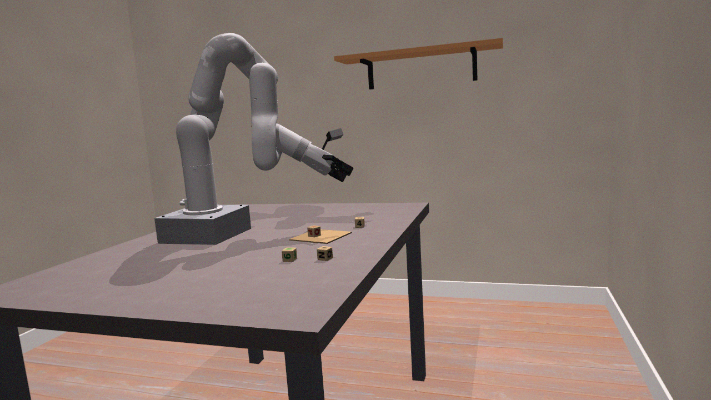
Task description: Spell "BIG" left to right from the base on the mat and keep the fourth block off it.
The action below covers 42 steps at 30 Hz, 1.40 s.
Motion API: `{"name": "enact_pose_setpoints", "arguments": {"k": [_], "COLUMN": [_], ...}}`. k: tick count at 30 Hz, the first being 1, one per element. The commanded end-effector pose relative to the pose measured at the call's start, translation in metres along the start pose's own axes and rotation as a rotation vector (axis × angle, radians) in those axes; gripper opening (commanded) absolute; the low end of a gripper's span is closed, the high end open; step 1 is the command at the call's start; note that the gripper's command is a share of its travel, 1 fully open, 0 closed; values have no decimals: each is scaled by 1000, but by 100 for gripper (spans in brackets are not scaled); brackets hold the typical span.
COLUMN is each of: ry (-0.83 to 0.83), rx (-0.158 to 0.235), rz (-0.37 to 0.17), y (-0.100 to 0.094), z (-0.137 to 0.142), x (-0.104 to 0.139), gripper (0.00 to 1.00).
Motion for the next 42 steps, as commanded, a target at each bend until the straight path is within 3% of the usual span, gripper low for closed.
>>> {"name": "enact_pose_setpoints", "arguments": {"k": [1, 15, 17, 29, 31, 32, 36, 42], "ry": [0, 7, 122, 446, 446, 530, 617, 624], "rx": [1, 4, 53, 201, 201, 240, 283, 286], "rz": [3, 0, -47, -153, -153, -175, -196, -197], "y": [0, -1, -13, -56, -56, -69, -82, -84], "z": [0, 2, 28, 86, 86, 97, 107, 108], "x": [-1, 0, 20, 79, 79, 94, 109, 111], "gripper": [100, 100, 100, 100, 100, 100, 100, 100]}}
Point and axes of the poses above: the point where the finger pads meet when closed, its own y axis out along the fingers, its own z axis across the jaws, x = y × z, the point moved 3 cm from there along -y, back along the fingers, and after that the axes turned 7 degrees about y, right-handed, at the moved point
